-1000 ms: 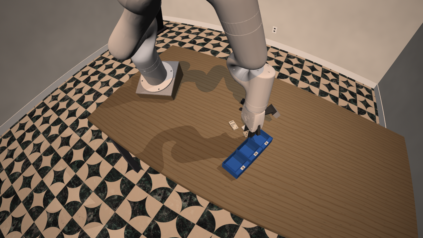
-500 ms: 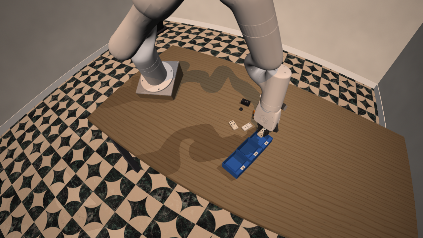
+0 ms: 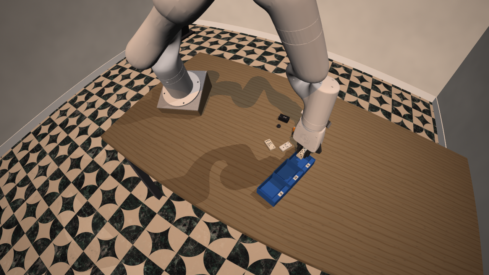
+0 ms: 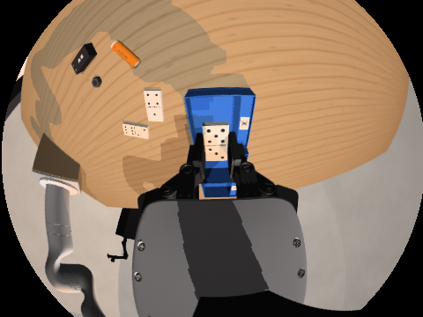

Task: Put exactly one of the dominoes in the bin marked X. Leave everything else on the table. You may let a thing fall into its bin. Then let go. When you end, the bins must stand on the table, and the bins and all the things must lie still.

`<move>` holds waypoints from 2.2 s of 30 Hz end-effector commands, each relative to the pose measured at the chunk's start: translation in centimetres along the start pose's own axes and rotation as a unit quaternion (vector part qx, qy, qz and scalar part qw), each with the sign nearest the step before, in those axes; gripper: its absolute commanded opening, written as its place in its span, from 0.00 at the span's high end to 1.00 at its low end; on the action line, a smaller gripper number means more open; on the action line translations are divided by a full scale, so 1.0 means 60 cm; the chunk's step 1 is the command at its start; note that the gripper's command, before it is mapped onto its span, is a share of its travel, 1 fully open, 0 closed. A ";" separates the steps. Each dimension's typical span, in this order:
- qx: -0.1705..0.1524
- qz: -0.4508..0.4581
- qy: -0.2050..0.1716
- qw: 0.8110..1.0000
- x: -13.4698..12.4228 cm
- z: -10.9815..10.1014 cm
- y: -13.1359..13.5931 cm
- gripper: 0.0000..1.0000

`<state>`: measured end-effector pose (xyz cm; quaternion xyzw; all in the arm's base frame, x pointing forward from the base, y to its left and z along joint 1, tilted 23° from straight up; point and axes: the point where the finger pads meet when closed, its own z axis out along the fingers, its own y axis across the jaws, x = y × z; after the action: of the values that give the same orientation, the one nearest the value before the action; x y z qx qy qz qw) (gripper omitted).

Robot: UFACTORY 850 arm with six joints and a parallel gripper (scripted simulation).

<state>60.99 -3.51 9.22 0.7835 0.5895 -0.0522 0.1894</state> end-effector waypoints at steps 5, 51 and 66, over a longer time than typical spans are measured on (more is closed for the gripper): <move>-0.001 0.000 0.000 1.000 -0.001 -0.001 0.000 1.00; -0.001 0.000 0.000 1.000 -0.001 0.084 0.000 1.00; -0.001 0.000 0.000 1.000 -0.001 0.084 0.000 0.69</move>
<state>61.60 -5.41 4.49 0.7836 0.5894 -0.0521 0.1893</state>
